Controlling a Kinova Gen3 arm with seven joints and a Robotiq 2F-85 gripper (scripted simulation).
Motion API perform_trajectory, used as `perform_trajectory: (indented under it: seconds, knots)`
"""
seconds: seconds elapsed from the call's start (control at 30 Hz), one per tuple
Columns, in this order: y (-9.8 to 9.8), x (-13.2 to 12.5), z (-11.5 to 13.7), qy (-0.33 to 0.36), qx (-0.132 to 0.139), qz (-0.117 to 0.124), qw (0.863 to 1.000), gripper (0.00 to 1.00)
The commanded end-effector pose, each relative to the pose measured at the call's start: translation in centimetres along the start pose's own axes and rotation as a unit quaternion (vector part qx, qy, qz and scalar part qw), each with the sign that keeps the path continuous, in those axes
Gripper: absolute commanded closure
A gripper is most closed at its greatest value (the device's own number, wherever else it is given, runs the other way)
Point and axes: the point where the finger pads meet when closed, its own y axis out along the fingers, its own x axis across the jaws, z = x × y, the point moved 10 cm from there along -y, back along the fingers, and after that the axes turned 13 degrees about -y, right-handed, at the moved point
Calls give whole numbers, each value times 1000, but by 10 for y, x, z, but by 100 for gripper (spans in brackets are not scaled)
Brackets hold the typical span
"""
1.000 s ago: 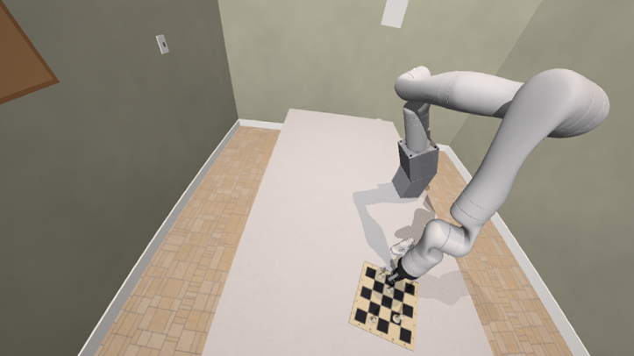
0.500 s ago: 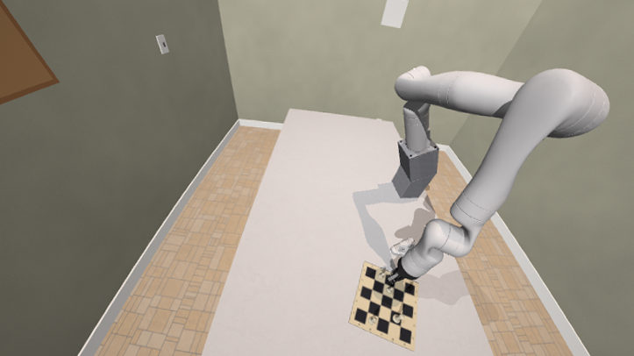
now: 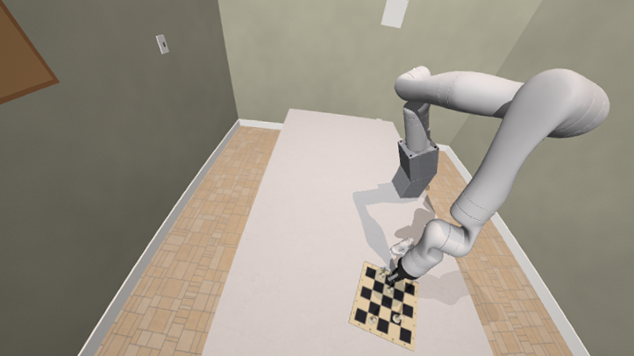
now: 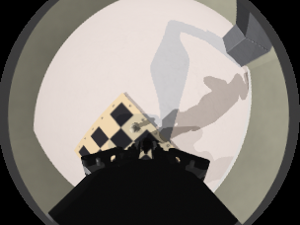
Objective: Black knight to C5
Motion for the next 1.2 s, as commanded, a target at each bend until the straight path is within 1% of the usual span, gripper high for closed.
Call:
perform_trajectory:
  seconds: [0.0,0.03,0.07,0.47,0.6,0.73,0.9,0.97,1.0,1.03,1.17]
  knots:
    - [0,-2,-1,-4,-2,1,1000,71]
    - [0,-2,-1,-4,-2,1,1000,71]
    - [0,-2,-1,-4,-2,1,1000,63]
    - [0,-2,-1,-4,-2,1,1000,63]
    - [-5,0,1,-3,0,0,1000,63]
    - [-19,3,0,-6,2,-4,1000,63]
    - [-45,3,1,-6,3,-5,1000,63]
    - [-45,3,1,-6,3,-5,1000,63]
    - [-51,2,0,-6,0,-2,1000,63]
    - [-56,3,1,-6,3,-5,1000,63]
    - [-76,3,1,-6,3,-5,1000,63]
